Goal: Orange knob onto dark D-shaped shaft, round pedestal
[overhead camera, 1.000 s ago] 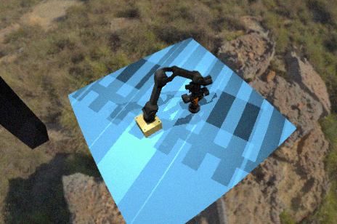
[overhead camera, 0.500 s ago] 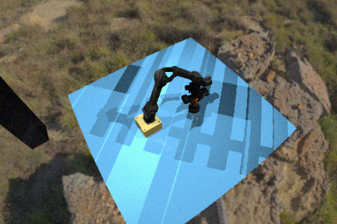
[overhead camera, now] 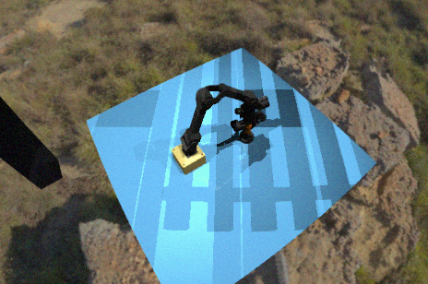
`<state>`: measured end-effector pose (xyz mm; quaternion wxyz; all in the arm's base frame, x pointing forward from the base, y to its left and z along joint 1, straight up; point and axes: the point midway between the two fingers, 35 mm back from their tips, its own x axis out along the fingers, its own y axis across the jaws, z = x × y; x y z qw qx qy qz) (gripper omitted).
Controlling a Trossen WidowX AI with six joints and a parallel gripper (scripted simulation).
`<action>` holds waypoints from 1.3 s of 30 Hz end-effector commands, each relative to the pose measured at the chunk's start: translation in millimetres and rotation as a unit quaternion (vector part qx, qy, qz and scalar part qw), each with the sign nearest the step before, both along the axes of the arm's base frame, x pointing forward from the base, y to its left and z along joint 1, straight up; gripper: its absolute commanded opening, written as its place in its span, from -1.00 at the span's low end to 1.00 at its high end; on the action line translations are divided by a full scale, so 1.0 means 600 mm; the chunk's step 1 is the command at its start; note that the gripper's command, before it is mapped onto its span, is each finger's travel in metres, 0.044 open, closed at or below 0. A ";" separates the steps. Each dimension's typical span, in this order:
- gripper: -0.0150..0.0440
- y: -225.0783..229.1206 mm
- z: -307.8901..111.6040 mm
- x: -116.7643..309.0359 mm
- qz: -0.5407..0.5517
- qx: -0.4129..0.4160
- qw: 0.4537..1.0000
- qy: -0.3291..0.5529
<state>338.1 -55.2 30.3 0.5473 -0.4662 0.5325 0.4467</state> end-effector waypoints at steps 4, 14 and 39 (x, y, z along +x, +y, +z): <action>-0.49 0.001 0.006 -0.002 0.003 0.002 1.000 0.000; -0.49 0.000 0.010 0.002 0.107 -0.002 0.994 0.000; -0.49 0.000 -0.001 0.001 0.107 -0.002 0.994 0.000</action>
